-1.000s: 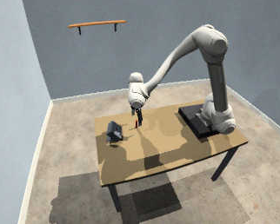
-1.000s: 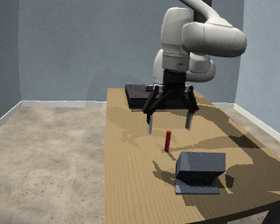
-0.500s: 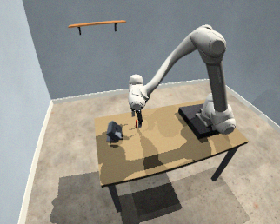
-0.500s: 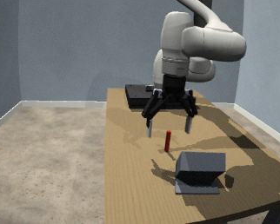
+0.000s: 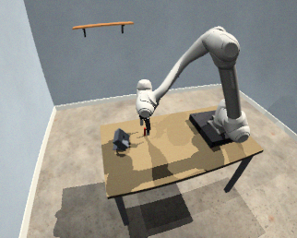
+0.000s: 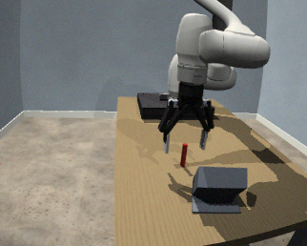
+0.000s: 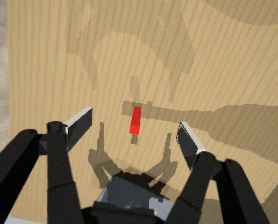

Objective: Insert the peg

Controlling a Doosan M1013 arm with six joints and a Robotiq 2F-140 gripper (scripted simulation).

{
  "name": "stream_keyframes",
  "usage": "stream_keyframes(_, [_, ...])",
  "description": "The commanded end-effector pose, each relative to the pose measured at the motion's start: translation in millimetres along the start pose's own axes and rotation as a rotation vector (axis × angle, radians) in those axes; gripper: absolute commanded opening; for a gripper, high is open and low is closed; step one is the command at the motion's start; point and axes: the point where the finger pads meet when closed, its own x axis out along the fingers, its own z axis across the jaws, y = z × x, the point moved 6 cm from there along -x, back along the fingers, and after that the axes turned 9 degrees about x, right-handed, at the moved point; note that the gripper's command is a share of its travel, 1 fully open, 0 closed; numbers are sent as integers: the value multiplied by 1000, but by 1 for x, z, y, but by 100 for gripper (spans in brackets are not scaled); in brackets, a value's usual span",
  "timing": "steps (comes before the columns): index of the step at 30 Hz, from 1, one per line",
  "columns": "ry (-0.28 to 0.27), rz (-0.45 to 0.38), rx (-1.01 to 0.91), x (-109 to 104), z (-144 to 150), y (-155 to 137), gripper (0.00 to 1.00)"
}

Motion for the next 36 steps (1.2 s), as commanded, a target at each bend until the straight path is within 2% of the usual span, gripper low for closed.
stream_keyframes(1, [0,0,0,0,0,0,80])
stream_keyframes(6, [0,0,0,0,0,0,71])
stream_keyframes(8, [0,0,0,0,0,0,71])
stream_keyframes(23, [0,0,0,0,0,0,45])
stream_keyframes(25, [0,0,0,0,0,0,45])
stream_keyframes(36, [0,0,0,0,0,0,25])
